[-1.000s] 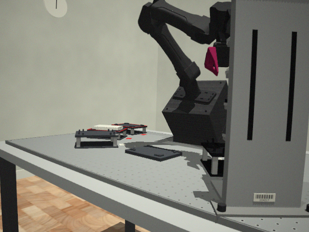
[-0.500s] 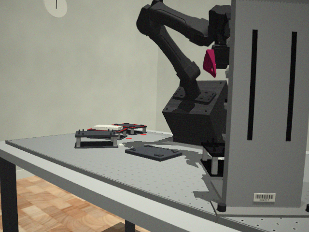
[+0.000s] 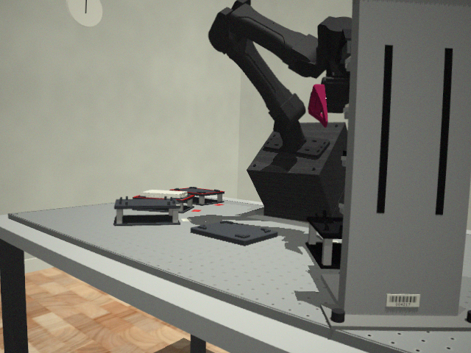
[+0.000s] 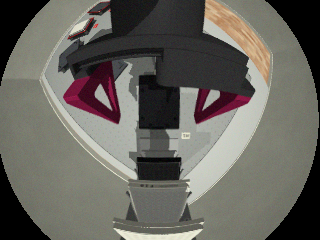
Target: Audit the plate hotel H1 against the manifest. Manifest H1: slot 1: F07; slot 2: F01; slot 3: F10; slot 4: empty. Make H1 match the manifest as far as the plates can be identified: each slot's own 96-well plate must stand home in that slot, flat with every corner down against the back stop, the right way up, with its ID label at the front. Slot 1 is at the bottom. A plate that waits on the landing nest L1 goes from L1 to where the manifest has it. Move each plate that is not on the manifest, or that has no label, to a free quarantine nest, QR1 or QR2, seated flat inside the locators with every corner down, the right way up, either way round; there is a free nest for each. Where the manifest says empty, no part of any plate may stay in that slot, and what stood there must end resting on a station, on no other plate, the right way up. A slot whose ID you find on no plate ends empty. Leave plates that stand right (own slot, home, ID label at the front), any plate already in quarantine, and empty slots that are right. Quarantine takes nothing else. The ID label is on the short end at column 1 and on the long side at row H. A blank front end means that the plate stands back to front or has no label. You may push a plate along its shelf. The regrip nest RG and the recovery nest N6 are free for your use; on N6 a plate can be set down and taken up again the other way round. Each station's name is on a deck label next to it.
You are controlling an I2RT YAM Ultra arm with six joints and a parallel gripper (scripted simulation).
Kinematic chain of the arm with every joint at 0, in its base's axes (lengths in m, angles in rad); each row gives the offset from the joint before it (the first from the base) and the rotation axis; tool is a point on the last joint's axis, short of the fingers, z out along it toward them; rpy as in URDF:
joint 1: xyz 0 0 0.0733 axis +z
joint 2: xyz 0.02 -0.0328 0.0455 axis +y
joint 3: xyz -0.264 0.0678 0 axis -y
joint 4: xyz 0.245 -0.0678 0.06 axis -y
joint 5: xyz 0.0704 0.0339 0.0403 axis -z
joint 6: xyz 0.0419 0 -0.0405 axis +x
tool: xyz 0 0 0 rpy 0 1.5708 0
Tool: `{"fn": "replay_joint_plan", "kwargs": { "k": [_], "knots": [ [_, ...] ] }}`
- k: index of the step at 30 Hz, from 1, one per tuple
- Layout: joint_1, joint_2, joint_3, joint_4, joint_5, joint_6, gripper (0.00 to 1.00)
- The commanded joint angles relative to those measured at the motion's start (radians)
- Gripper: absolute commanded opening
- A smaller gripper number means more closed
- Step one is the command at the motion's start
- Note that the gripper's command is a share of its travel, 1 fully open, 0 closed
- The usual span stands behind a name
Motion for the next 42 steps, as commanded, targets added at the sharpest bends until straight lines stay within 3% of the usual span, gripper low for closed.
{"fn": "replay_joint_plan", "kwargs": {
  "k": [1,32,42],
  "knots": [
    [-0.007,0.003,-0.004,0.038,-0.023,-0.008,1.0],
    [-0.13,0.116,-0.099,0.275,-0.143,-0.048,1.0],
    [-0.156,0.155,-0.053,0.273,-0.168,-0.055,1.0]
  ]
}}
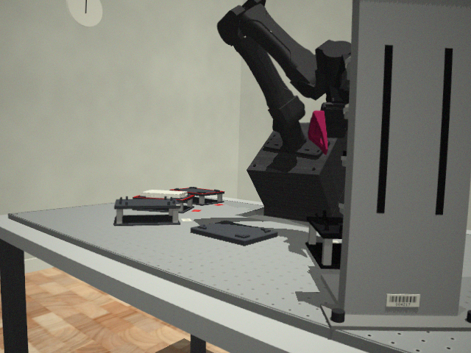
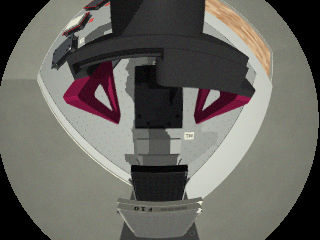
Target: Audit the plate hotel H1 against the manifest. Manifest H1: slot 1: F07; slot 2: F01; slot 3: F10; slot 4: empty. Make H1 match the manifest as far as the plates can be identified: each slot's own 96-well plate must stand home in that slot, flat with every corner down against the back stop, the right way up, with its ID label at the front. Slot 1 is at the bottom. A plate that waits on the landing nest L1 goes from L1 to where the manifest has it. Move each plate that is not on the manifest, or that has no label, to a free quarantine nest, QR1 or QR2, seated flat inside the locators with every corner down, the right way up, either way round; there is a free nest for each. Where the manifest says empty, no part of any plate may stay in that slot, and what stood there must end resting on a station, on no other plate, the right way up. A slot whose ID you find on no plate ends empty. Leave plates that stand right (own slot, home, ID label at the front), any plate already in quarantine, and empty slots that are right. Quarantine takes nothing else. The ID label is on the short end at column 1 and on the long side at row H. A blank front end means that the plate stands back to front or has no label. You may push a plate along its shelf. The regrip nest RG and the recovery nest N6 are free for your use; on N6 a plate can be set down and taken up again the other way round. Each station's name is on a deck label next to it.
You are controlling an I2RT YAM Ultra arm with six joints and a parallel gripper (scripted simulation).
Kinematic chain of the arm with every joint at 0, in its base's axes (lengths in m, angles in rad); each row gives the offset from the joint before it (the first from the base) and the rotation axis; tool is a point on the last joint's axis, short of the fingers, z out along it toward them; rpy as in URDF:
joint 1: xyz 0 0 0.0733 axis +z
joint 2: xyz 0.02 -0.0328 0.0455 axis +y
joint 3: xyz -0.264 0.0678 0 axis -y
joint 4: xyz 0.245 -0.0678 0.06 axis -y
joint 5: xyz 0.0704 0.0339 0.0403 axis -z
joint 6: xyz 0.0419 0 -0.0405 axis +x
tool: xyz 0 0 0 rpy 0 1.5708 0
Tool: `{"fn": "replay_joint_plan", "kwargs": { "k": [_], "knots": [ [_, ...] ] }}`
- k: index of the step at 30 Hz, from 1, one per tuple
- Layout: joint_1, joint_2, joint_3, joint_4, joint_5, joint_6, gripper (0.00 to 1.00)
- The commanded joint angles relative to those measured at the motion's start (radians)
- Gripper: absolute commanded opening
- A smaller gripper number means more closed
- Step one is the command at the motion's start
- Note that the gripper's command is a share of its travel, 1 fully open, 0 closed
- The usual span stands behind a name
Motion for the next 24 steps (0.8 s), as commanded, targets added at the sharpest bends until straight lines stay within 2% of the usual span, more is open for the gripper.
{"fn": "replay_joint_plan", "kwargs": {
  "k": [1,10,24],
  "knots": [
    [-0.003,0.007,0.018,0.002,-0.016,-0.004,1.0],
    [-0.03,0.05,0.071,-0.004,-0.042,-0.011,1.0],
    [-0.03,0.051,0.072,-0.004,-0.042,-0.011,1.0]
  ]
}}
